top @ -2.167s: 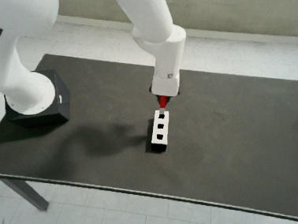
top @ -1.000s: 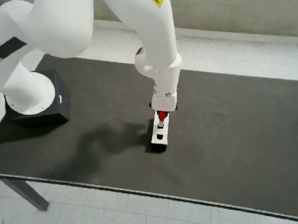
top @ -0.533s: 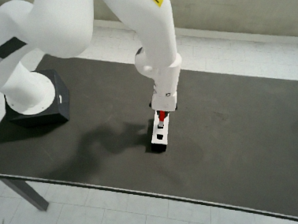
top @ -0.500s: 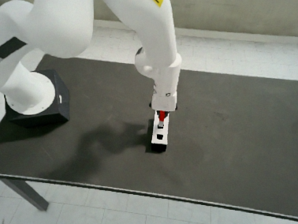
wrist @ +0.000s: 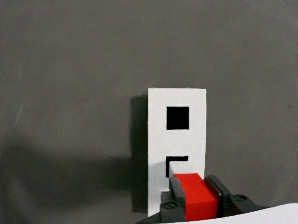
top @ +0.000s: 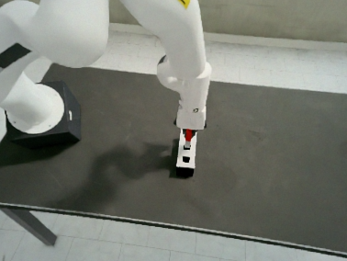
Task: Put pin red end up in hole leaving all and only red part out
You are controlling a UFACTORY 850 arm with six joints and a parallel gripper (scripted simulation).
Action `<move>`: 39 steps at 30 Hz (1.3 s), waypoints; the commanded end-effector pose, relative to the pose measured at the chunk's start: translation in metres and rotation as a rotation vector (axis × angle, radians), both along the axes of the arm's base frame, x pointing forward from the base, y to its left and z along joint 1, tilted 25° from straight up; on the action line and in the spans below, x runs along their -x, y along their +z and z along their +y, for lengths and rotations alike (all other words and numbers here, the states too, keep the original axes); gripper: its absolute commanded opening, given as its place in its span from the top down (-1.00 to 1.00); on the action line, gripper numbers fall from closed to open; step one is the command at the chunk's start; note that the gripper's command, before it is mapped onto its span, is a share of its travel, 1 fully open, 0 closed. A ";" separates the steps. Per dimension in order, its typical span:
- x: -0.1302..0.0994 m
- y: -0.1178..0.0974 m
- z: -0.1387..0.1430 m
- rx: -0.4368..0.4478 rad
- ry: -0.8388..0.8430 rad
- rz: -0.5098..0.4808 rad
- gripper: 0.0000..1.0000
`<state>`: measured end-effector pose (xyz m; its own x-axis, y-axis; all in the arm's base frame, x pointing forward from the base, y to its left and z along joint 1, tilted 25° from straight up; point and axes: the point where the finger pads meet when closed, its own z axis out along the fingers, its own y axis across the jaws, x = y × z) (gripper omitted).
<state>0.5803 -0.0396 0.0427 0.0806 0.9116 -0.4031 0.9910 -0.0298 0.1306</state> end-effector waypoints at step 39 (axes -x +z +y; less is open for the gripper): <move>-0.001 -0.006 -0.003 0.000 -0.001 -0.002 1.00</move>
